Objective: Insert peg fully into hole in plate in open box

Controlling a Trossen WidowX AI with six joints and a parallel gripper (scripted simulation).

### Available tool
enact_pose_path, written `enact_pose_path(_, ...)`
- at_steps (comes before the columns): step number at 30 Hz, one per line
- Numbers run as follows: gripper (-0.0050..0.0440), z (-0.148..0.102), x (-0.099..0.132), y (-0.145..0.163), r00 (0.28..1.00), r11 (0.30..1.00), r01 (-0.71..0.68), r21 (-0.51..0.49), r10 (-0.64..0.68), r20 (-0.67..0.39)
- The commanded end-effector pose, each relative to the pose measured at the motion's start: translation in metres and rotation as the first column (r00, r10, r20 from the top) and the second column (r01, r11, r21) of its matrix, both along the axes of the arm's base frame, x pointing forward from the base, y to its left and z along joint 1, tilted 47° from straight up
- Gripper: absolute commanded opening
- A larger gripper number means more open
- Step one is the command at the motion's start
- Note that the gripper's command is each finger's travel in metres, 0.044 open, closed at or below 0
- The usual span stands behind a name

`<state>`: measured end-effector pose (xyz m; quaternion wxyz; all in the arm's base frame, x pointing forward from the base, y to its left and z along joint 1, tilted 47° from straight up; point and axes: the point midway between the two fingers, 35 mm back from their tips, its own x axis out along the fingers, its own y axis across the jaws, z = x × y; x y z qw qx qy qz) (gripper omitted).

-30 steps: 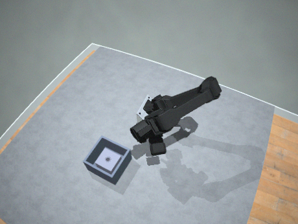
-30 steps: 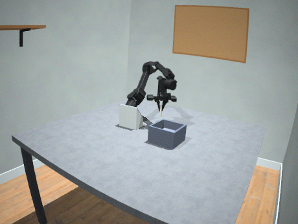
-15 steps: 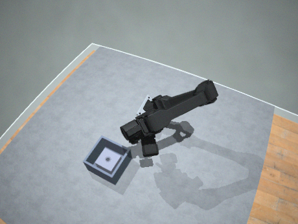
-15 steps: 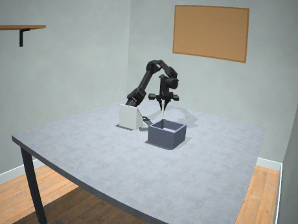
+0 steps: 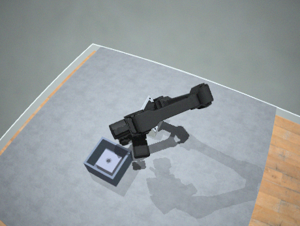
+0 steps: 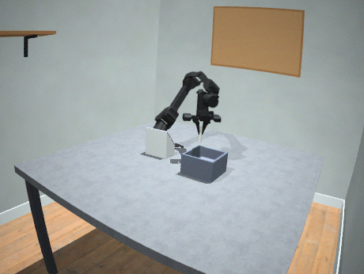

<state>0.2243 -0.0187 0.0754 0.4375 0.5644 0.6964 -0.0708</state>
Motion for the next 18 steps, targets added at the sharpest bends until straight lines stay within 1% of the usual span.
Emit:
enact_pose_path(1, 0.0, -0.005, 0.006, -0.012, 1.0, 1.0, 0.001, 0.001, -0.001, 0.002)
enact_pose_path(7, 0.0, -0.013, 0.013, -0.028, 1.0, 1.0, -0.001, 0.007, 0.001, 0.003)
enact_pose_path(13, 0.0, -0.015, 0.013, -0.03, 1.0, 1.0, -0.002, 0.008, 0.002, 0.004)
enact_pose_path(18, 0.0, -0.02, 0.023, -0.038, 1.0, 1.0, -0.002, 0.008, 0.002, 0.004)
